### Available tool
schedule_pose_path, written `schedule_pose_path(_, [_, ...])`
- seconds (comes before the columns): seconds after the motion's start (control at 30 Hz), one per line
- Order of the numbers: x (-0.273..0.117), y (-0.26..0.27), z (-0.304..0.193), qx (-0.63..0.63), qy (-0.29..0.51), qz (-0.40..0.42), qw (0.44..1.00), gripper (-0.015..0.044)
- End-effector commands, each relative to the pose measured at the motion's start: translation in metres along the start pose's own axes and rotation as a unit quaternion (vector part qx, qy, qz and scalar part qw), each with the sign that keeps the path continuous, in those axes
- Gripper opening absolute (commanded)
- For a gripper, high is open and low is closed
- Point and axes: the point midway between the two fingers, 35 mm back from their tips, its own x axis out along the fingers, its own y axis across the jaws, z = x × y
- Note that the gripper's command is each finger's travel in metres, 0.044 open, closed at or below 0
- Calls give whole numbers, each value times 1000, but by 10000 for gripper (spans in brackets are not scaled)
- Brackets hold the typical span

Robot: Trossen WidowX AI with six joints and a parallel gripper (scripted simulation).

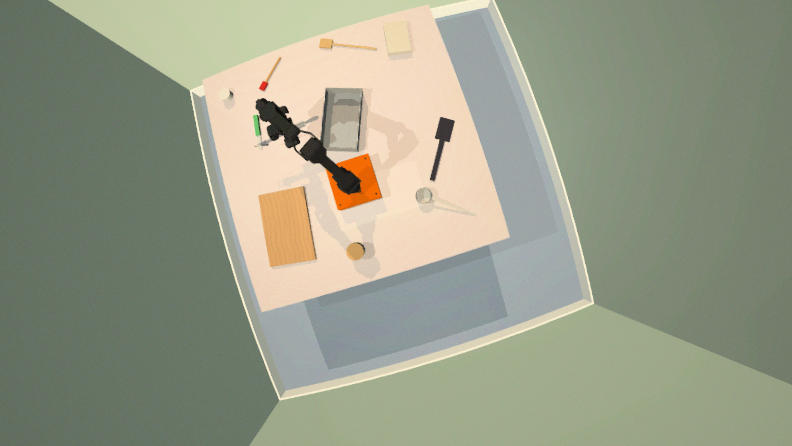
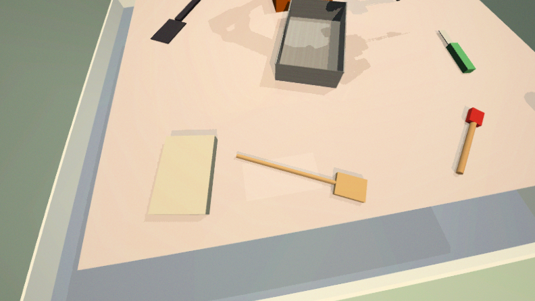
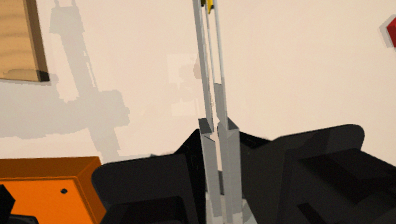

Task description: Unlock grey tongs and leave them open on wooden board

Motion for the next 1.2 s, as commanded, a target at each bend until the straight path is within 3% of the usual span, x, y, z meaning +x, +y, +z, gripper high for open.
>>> schedule_pose_path(0.0, [-2, 3, 11, -88, 1, -3, 996, -150])
schedule_pose_path(0.57, [-2, 24, 51, -429, 0, -2, 904, -150])
schedule_pose_path(1.17, [-3, 50, 90, -730, -1, -3, 683, -150])
